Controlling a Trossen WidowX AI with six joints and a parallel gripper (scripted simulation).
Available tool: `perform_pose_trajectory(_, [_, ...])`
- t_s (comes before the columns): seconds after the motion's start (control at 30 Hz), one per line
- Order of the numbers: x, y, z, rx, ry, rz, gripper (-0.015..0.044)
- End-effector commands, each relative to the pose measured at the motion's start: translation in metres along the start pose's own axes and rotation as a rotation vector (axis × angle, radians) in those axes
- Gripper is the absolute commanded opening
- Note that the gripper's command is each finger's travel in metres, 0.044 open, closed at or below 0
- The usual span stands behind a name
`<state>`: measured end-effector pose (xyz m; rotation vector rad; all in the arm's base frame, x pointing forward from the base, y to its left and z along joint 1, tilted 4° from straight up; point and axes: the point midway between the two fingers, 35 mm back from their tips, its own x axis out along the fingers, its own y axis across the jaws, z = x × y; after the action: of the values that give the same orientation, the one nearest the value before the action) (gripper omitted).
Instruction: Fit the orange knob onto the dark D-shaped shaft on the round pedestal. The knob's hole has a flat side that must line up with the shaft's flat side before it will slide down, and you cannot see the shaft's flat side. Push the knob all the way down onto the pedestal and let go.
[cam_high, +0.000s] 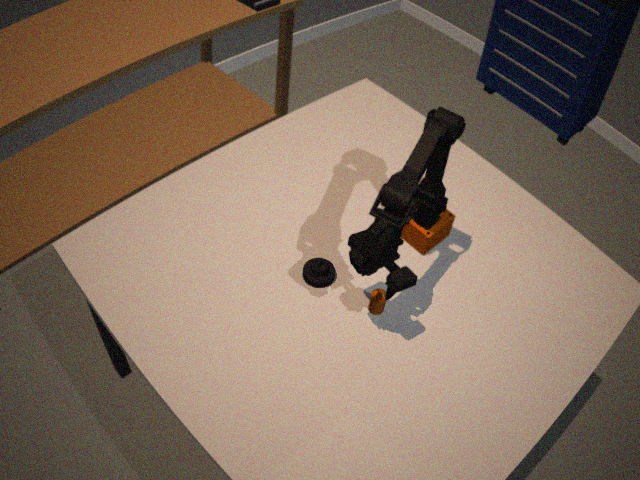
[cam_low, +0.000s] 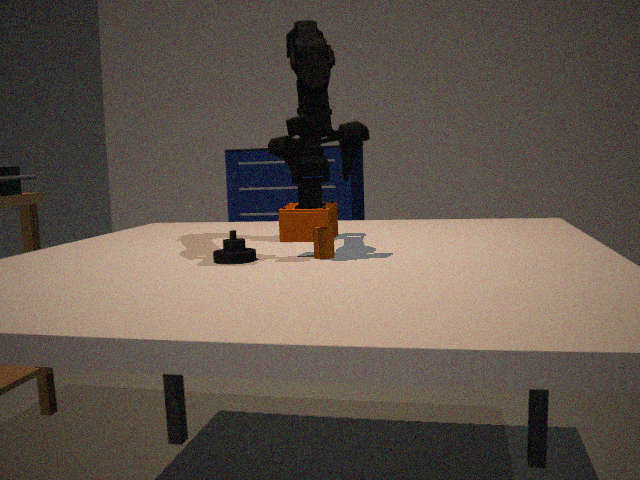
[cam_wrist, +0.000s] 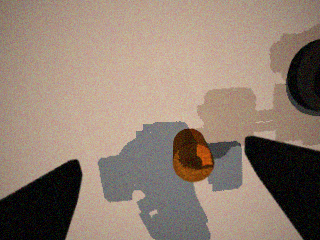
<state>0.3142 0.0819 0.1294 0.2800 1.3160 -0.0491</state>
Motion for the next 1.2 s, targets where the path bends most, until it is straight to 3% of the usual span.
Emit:
perform_pose_trajectory(0.0, [0.013,-0.019,-0.035,-0.099,0.142,-0.128,0.0440])
perform_pose_trajectory(0.2, [0.016,-0.019,-0.039,-0.105,0.150,-0.135,0.0440])
perform_pose_trajectory(0.33, [0.047,-0.024,-0.044,-0.105,0.150,-0.135,0.0440])
perform_pose_trajectory(1.17, [0.084,-0.027,-0.050,-0.105,0.151,-0.135,0.0440])
